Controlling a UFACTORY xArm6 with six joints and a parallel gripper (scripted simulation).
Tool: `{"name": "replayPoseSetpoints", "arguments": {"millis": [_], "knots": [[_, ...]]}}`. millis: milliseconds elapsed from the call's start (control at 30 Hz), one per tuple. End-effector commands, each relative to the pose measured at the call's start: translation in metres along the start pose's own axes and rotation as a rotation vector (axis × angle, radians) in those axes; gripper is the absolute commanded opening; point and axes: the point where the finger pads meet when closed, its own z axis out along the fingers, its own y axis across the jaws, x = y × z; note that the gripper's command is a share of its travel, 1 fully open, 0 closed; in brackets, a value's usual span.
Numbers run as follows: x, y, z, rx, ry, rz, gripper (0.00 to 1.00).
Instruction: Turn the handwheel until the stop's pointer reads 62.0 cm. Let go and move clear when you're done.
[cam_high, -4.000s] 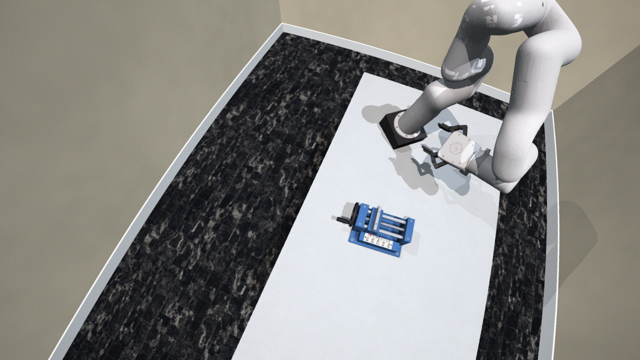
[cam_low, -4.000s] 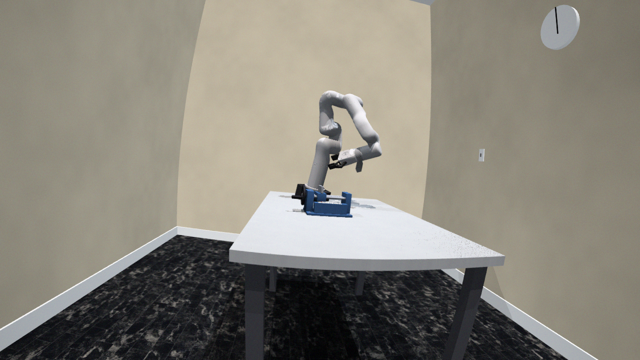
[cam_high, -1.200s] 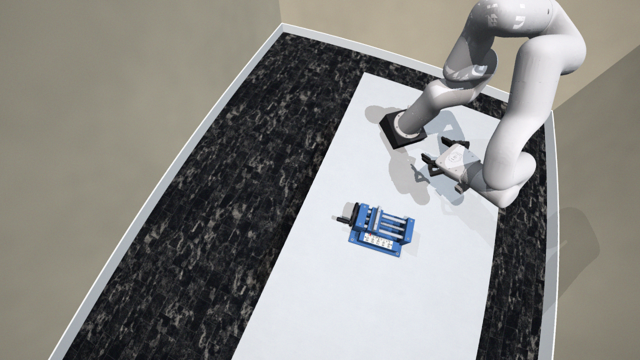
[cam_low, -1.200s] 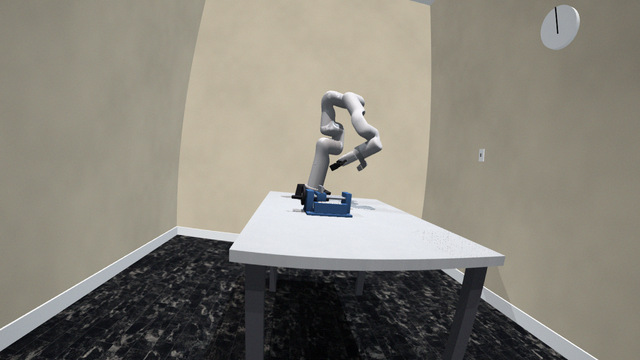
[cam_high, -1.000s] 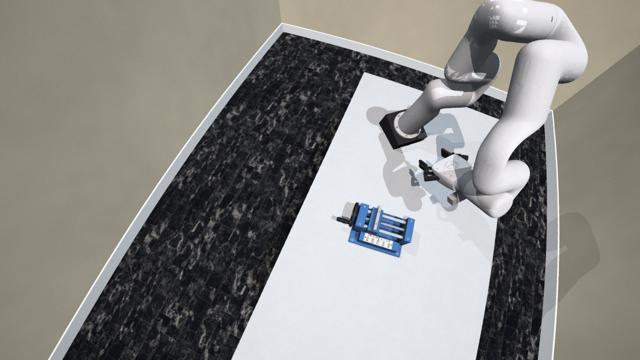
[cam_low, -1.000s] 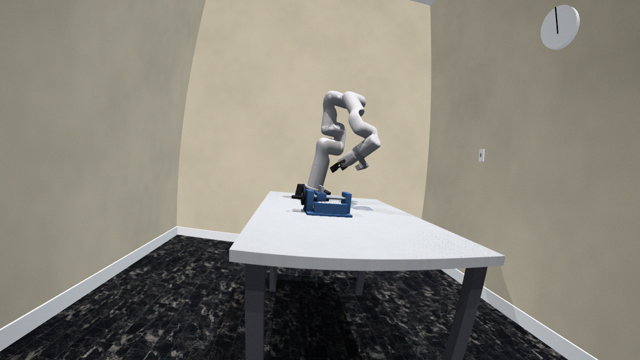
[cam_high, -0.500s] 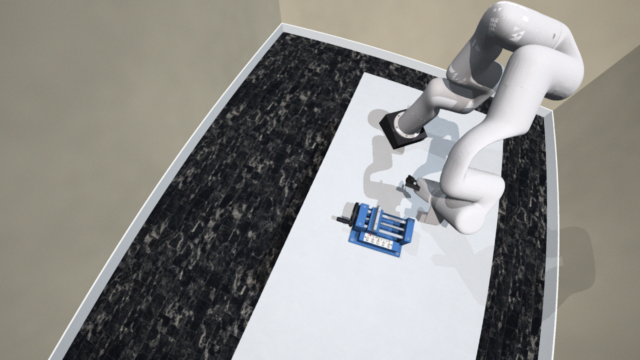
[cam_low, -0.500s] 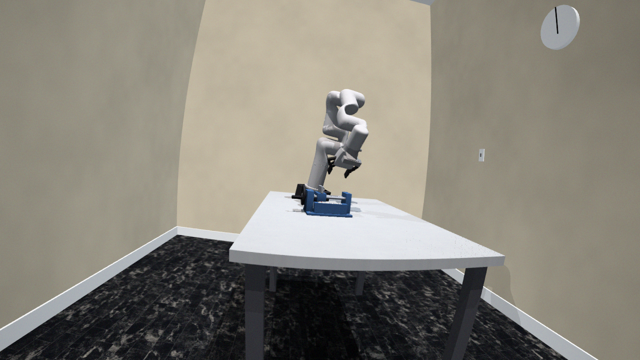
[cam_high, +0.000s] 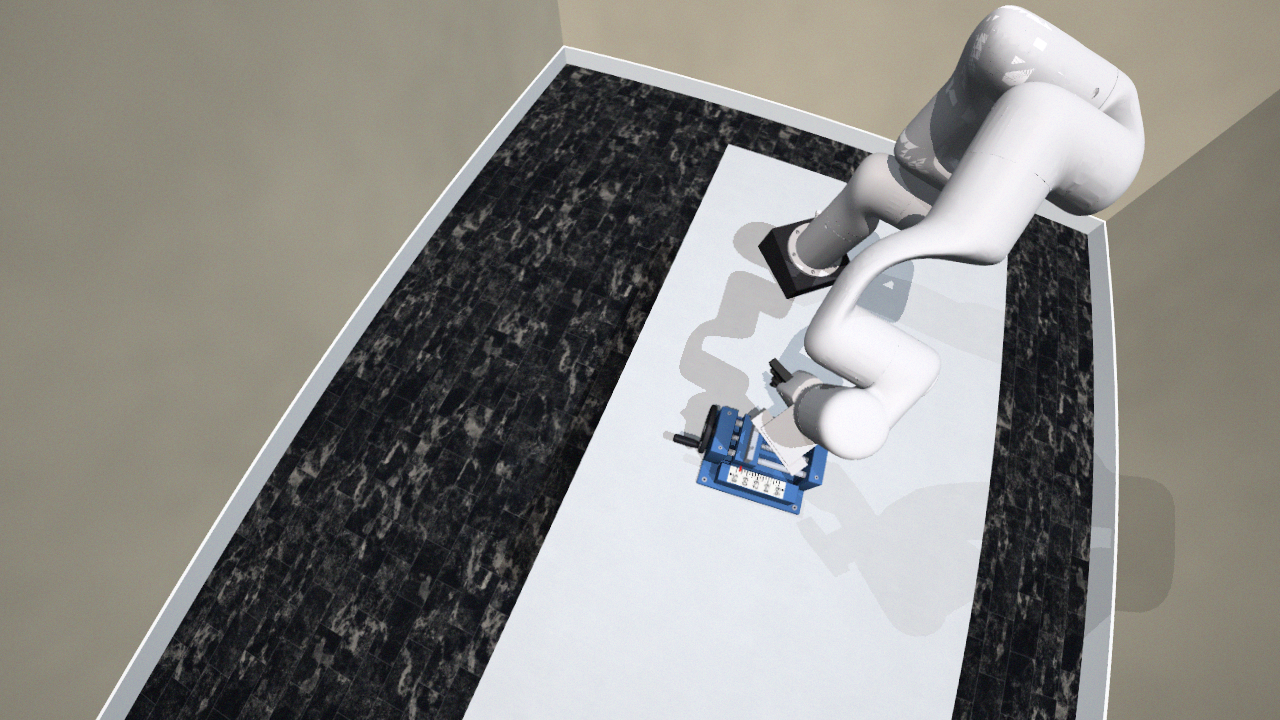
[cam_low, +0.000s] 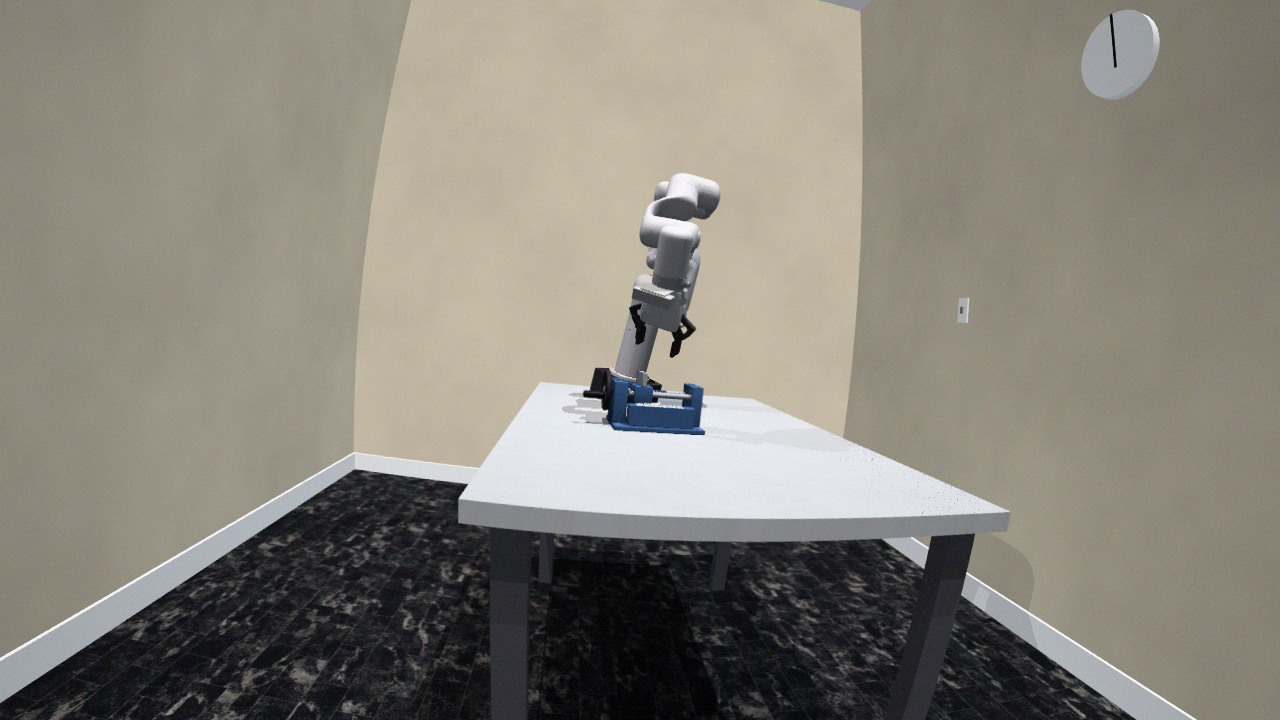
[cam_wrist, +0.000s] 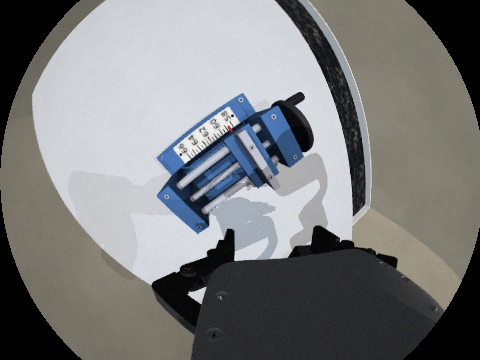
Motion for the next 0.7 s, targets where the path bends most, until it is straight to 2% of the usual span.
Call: {"name": "replayPoseSetpoints", "arguments": {"millis": [0, 67, 100, 133, 167, 233, 300, 367, 667], "knots": [[0.055, 0.016, -0.022, 0.101, 0.064, 0.253, 1.00], [0.055, 0.016, -0.022, 0.133, 0.083, 0.333, 1.00], [0.073, 0.026, -0.030, 0.153, 0.092, 0.381, 1.00], [0.073, 0.026, -0.030, 0.173, 0.103, 0.431, 1.00], [0.090, 0.037, -0.038, 0.193, 0.112, 0.479, 1.00], [0.090, 0.037, -0.038, 0.222, 0.127, 0.551, 1.00], [0.115, 0.057, -0.051, 0.271, 0.148, 0.669, 1.00], [0.125, 0.066, -0.057, 0.309, 0.165, 0.759, 1.00], [0.146, 0.088, -0.069, 0.376, 0.192, 0.917, 1.00]]}}
